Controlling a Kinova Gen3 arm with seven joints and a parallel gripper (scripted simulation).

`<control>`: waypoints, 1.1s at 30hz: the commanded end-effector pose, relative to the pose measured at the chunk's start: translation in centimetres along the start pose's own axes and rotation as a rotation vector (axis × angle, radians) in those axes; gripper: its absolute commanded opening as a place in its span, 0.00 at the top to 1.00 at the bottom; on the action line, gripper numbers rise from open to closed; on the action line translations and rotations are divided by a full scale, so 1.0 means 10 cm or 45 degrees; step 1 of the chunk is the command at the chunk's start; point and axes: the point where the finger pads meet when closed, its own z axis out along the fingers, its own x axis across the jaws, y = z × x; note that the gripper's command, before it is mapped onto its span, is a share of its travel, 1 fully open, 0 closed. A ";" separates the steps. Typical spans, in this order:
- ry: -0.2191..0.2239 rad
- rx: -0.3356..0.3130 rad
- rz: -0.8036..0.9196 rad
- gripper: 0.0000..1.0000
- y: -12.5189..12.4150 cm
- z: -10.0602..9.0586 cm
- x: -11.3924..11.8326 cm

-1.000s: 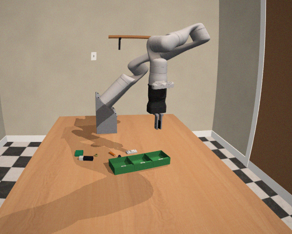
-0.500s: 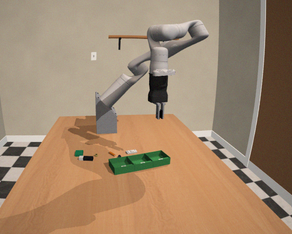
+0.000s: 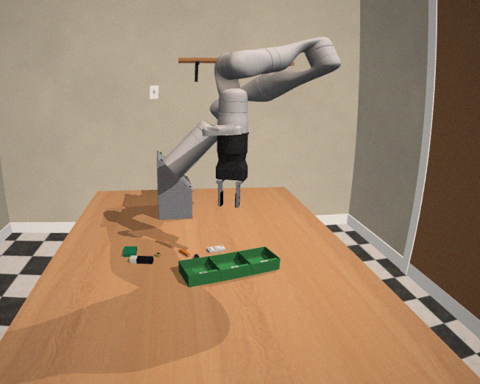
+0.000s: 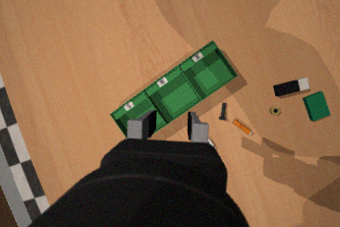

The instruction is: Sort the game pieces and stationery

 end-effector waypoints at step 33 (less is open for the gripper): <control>0.025 -0.008 1.626 0.25 -0.50 0.94 2.40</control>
